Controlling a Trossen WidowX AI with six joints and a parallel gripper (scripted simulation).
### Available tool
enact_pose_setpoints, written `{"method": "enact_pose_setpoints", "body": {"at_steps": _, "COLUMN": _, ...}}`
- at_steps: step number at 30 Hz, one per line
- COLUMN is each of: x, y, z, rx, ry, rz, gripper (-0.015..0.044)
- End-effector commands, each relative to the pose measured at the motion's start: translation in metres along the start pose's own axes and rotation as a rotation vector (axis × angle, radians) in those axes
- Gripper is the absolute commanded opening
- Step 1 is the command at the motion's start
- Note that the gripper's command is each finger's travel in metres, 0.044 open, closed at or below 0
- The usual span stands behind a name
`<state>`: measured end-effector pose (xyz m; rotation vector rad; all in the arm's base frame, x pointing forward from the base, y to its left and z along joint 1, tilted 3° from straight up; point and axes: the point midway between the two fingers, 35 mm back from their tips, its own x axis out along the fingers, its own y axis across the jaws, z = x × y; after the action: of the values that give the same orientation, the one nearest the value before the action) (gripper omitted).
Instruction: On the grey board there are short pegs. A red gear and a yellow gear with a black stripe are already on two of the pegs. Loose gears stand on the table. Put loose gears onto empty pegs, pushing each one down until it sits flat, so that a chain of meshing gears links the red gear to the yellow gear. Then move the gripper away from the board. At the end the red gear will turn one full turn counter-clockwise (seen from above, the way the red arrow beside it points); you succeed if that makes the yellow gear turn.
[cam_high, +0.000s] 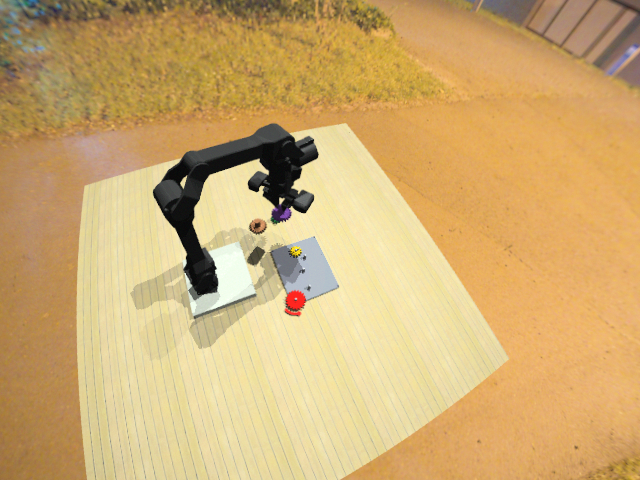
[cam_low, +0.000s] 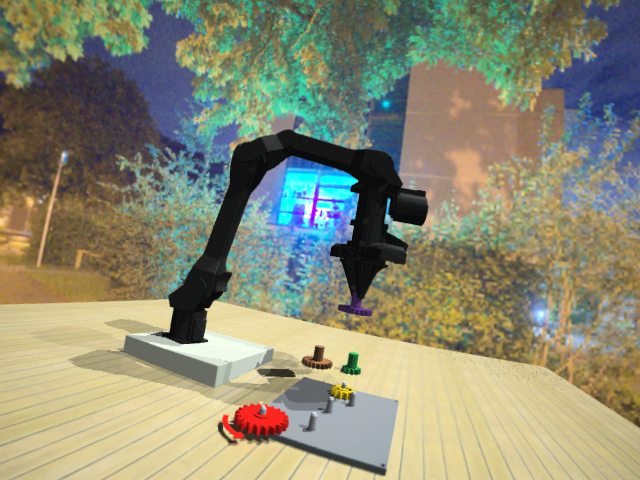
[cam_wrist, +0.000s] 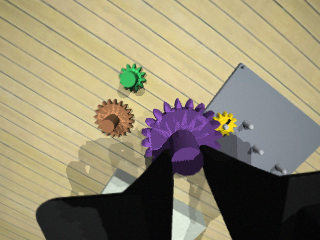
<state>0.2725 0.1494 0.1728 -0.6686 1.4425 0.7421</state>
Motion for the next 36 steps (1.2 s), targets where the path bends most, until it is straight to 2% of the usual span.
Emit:
{"method": "enact_pose_setpoints", "body": {"at_steps": 1, "x": -0.010, "y": 0.001, "z": -0.001, "rx": -0.004, "ry": -0.010, "rz": -0.003, "gripper": 0.0000}}
{"method": "enact_pose_setpoints", "body": {"at_steps": 36, "x": 0.018, "y": -0.072, "z": -0.030, "rx": -0.004, "ry": -0.008, "rz": -0.012, "gripper": 0.0000}}
